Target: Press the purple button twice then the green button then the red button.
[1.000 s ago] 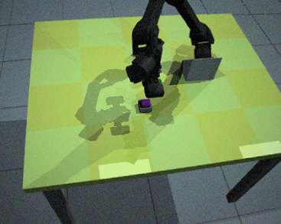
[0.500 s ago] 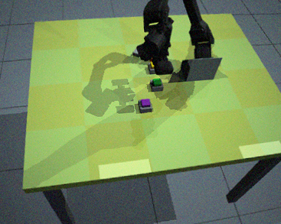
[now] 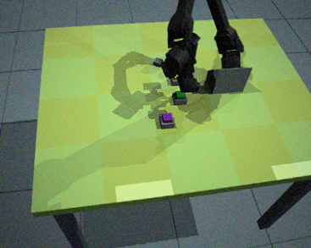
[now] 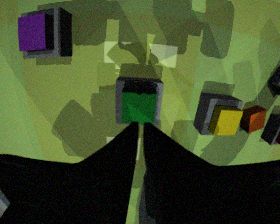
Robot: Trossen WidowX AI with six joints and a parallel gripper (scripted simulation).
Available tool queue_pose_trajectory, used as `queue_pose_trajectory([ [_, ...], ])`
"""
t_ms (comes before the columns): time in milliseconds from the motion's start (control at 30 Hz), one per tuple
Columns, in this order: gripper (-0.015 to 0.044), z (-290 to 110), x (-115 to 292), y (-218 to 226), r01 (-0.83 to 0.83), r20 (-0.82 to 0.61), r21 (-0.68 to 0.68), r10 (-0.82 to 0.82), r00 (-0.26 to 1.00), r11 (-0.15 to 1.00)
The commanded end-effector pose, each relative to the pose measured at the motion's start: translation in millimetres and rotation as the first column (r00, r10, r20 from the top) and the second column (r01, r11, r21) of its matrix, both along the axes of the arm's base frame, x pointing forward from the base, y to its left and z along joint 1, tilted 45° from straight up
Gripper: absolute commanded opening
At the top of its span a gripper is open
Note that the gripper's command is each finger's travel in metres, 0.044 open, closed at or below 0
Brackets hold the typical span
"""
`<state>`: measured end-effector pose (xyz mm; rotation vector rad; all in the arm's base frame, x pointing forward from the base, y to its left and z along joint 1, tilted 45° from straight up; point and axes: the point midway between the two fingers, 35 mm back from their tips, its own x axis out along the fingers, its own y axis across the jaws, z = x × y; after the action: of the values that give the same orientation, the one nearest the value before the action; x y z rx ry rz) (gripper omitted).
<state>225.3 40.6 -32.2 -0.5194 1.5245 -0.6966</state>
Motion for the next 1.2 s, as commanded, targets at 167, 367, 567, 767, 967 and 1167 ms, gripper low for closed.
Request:
queue_pose_trajectory([
  [167,0.0020,-10.6,-0.7,-9.0,-0.016,0.002,-0.003,0.016,1.000,1.000],
  [367,0.0020,-17.5,-1.1,-15.7,-0.016,0.002,-0.003,0.016,1.000,1.000],
  [567,0.0020,-24.2,-1.9,-22.5,-0.016,0.002,-0.004,0.016,1.000,1.000],
  [767,0.0020,-29.8,-2.9,-28.4,-0.016,0.002,-0.005,0.016,1.000,1.000],
  [967,0.0020,-30.0,-2.9,-28.6,-0.016,0.002,-0.005,0.016,1.000,1.000],
  [1167,0.0020,-30.0,-2.9,-28.6,-0.016,0.002,-0.005,0.016,1.000,1.000],
])
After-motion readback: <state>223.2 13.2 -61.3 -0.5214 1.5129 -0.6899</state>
